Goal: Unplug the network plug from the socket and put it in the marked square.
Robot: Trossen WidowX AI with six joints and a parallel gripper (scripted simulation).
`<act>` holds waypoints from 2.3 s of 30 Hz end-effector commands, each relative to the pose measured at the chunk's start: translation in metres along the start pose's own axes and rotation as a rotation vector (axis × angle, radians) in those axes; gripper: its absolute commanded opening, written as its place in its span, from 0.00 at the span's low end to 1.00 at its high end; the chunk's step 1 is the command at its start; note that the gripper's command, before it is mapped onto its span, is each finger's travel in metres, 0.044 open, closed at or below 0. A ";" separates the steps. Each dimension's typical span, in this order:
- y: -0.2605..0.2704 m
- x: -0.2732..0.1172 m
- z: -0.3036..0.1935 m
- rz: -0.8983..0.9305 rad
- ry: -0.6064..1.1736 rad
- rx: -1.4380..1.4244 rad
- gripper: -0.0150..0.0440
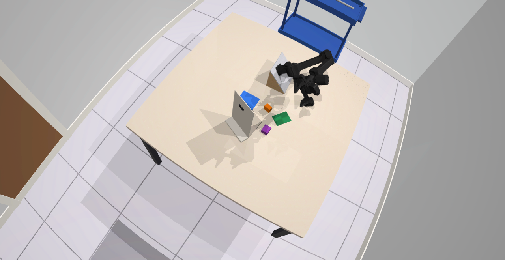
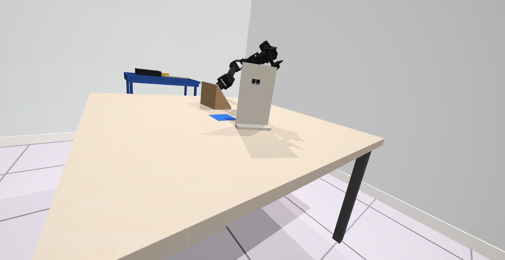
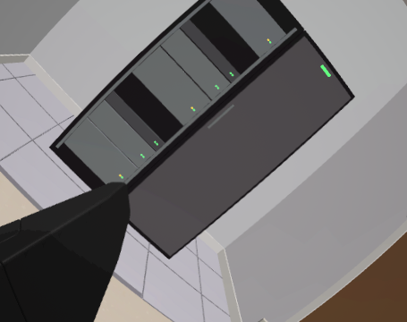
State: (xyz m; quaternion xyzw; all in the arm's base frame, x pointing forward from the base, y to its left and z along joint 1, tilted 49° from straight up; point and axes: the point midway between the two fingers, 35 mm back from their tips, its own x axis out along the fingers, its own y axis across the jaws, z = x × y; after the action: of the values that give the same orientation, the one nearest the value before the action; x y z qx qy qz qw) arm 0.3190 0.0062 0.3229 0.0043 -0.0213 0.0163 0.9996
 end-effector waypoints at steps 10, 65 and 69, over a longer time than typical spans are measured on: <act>-0.001 0.013 -0.035 0.005 0.031 0.297 0.52; -0.003 -0.028 -0.229 -0.213 0.201 2.230 0.52; -0.002 -0.036 -0.236 -0.242 0.203 2.347 0.52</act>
State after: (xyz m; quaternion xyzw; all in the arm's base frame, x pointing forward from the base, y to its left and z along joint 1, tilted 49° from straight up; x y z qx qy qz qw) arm 0.3016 0.0037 0.0956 0.8978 0.0824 -0.0548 0.4292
